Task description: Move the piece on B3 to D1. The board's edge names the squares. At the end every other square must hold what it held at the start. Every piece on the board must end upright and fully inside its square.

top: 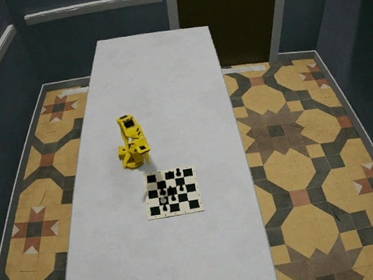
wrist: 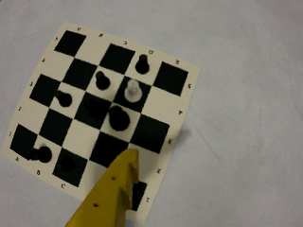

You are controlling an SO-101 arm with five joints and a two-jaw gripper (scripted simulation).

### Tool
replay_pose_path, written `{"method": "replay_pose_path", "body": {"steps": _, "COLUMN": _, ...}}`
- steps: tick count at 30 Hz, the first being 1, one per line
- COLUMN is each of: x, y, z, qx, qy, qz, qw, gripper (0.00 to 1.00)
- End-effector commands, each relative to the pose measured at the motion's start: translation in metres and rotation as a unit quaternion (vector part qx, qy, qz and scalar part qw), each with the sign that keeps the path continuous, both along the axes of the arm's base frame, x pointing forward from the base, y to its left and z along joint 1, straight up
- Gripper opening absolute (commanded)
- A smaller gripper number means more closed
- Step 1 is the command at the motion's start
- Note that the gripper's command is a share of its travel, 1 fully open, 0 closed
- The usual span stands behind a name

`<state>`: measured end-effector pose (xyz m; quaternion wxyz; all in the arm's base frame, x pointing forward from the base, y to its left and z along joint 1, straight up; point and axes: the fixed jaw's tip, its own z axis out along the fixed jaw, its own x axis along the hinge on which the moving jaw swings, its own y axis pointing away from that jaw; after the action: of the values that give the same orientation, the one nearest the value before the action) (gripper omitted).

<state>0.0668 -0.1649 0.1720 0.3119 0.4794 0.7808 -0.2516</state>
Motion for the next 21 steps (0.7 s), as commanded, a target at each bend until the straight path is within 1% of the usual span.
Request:
{"method": "replay_pose_path", "body": {"steps": 1, "x": -0.005, "y": 0.003, "z": -0.006, "qx": 0.029, "qy": 0.004, "qz": -0.018, "qw": 0.999, "gripper": 0.53}}
{"method": "replay_pose_path", "body": {"steps": 4, "x": -0.016, "y": 0.012, "z": -0.020, "qx": 0.097, "qy": 0.011, "qz": -0.054, "qw": 0.994, "gripper": 0.45}}
{"method": "replay_pose_path", "body": {"steps": 6, "x": -0.020, "y": 0.017, "z": -0.026, "qx": 0.125, "qy": 0.014, "qz": -0.069, "qw": 0.990, "gripper": 0.42}}
{"method": "replay_pose_path", "body": {"steps": 8, "x": -0.022, "y": 0.020, "z": -0.029, "qx": 0.139, "qy": 0.016, "qz": -0.077, "qw": 0.987, "gripper": 0.41}}
{"method": "replay_pose_path", "body": {"steps": 10, "x": -0.023, "y": 0.020, "z": -0.029, "qx": 0.144, "qy": 0.016, "qz": -0.080, "qw": 0.986, "gripper": 0.40}}
{"method": "replay_pose_path", "body": {"steps": 21, "x": -0.023, "y": 0.021, "z": -0.029, "qx": 0.144, "qy": 0.016, "qz": -0.080, "qw": 0.986, "gripper": 0.40}}
